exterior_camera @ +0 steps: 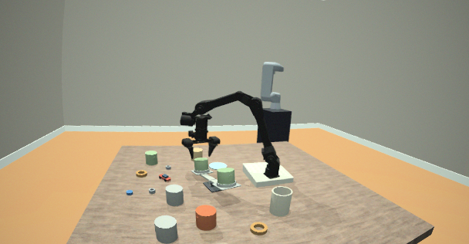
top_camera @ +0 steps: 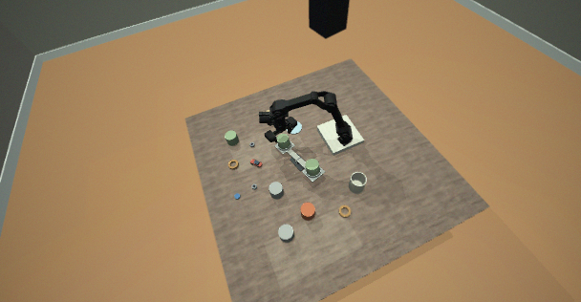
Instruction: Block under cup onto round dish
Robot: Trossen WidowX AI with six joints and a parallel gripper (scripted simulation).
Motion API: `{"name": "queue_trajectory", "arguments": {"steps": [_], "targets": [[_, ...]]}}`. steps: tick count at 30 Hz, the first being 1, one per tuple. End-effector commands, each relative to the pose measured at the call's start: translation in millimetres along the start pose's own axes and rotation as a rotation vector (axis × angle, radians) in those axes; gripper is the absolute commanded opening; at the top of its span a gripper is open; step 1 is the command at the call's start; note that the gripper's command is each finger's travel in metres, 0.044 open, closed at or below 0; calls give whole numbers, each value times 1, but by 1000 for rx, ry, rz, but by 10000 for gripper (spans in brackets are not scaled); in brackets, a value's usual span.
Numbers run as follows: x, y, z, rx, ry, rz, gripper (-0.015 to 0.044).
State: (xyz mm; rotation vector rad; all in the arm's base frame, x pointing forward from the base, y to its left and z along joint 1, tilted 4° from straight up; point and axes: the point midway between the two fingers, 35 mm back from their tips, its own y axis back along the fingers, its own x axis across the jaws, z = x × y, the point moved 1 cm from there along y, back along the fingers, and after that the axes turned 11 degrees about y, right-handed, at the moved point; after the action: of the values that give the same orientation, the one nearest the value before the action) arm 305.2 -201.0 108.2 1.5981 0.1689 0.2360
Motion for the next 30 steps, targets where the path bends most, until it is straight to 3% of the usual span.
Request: {"name": "queue_trajectory", "arguments": {"steps": [1,30], "targets": [[-1,-12,0,9,-4,-12,440],[-3,-55,-2,9,-4,-12,440]]}}
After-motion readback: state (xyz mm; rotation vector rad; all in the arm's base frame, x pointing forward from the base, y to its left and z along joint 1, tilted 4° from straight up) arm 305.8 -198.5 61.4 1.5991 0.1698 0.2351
